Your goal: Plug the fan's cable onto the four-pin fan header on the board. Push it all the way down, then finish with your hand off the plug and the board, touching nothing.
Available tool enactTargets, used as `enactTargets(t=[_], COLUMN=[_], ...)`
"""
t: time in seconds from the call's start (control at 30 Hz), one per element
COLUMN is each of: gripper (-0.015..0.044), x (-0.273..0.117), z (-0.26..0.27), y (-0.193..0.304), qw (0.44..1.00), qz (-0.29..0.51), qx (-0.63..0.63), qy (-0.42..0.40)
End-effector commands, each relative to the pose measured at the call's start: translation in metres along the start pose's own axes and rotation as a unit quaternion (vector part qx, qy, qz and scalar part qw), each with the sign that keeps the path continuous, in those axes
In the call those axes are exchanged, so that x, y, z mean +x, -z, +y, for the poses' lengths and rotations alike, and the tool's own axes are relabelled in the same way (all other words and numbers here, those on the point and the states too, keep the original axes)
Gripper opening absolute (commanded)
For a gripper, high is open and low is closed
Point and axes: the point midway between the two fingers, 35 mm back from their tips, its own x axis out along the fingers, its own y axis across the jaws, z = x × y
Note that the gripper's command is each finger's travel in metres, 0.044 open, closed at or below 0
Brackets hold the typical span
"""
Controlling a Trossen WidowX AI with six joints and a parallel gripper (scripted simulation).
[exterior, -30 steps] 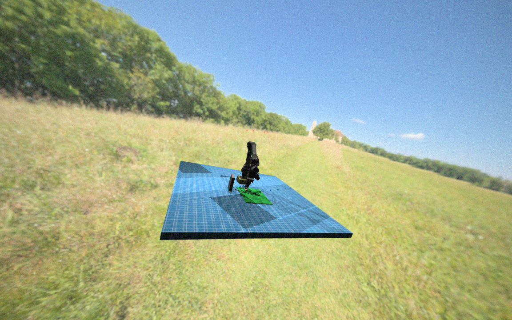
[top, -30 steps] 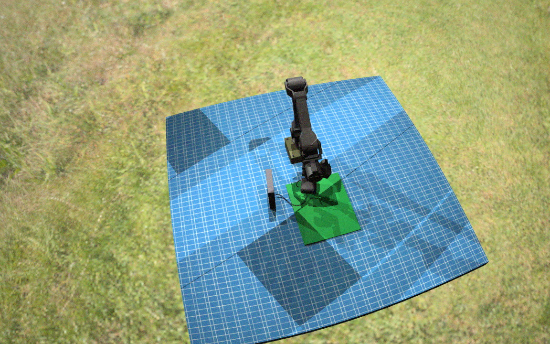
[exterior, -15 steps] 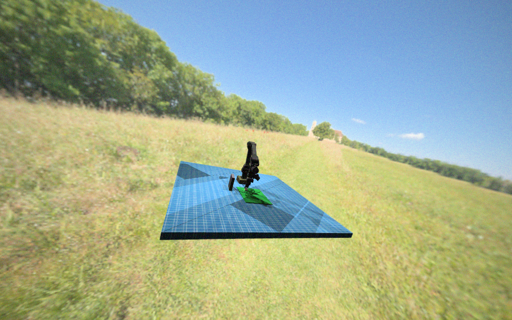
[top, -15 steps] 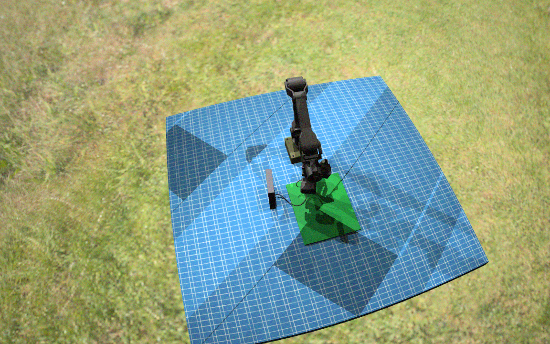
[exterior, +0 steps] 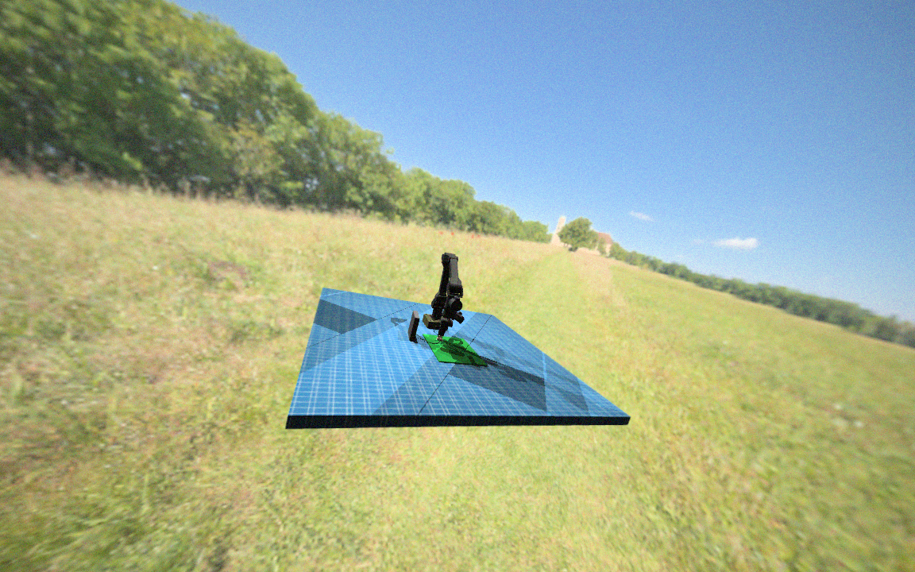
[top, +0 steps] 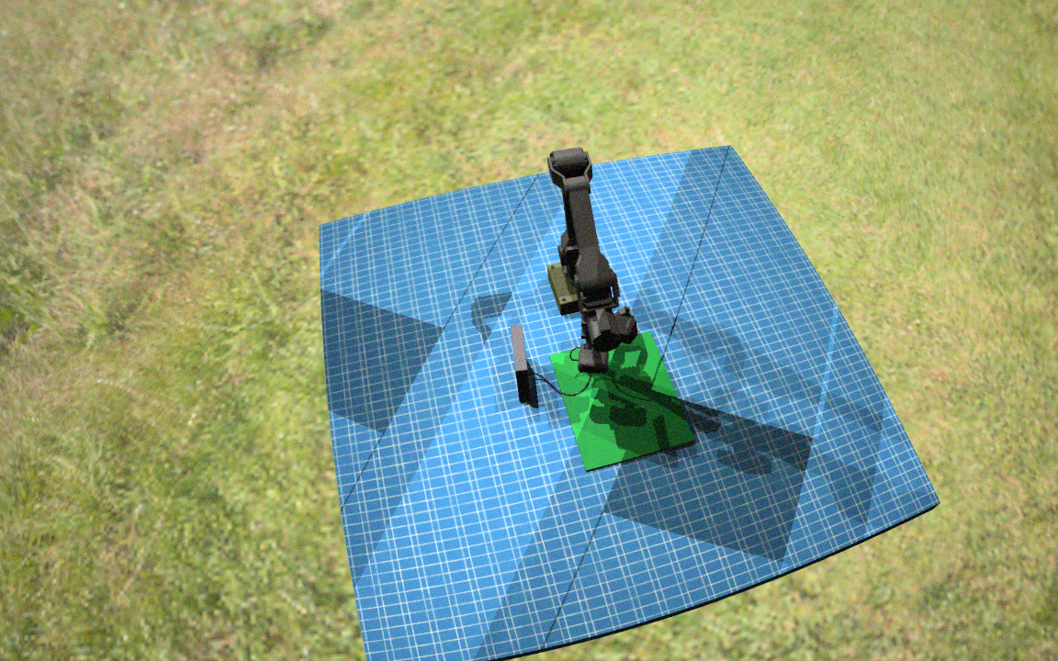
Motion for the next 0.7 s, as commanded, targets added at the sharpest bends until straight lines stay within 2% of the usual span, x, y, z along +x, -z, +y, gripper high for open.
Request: enactTargets(t=[0.0,0.67], gripper=[0.0,0.0], x=[0.0015,0.0056], z=[0.0004,0.0006], y=[-0.0005,-0.0005], qw=[1.0,1.0], qz=[-0.002,-0.002], qx=[-0.003,-0.003], qy=[-0.001,-0.001])
